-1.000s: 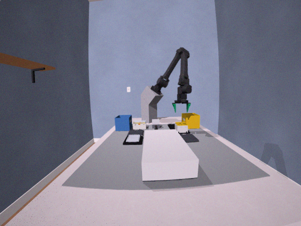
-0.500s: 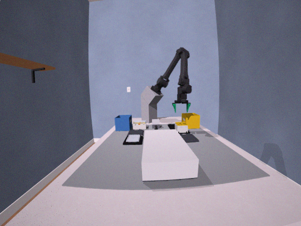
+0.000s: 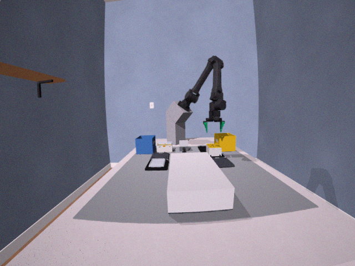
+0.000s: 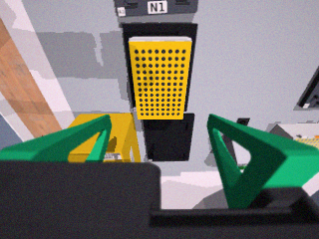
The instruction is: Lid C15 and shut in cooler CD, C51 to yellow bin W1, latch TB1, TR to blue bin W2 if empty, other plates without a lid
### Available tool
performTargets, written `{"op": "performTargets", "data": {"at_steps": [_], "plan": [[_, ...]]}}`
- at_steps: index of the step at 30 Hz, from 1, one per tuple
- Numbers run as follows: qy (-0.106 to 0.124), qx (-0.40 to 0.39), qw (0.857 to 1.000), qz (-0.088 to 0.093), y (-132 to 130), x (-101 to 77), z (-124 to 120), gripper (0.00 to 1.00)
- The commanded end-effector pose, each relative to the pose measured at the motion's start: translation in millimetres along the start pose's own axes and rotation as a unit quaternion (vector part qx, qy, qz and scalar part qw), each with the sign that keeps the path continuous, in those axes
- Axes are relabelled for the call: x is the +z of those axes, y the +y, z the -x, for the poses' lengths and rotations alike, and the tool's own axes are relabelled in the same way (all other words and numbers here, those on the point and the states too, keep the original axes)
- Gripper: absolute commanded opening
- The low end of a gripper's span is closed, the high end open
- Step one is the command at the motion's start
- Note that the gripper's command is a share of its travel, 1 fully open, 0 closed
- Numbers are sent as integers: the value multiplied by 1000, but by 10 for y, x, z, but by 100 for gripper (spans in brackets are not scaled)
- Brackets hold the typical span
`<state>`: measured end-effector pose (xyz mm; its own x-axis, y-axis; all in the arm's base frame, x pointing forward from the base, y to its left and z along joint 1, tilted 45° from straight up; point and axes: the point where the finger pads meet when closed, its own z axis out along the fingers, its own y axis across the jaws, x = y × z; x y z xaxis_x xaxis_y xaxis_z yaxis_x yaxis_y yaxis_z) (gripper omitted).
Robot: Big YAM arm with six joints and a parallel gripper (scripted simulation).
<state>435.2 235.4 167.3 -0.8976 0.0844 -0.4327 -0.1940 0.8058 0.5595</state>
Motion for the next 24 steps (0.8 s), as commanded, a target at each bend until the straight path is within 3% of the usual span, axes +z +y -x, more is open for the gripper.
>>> {"op": "performTargets", "data": {"at_steps": [1, 7, 24], "plan": [[9, -3, 1000, -1, 22, 40, -14, 100], [-3, -3, 1000, 4, 70, 81, 49, 100], [-7, -4, 1000, 7, 107, 268, 105, 100]]}}
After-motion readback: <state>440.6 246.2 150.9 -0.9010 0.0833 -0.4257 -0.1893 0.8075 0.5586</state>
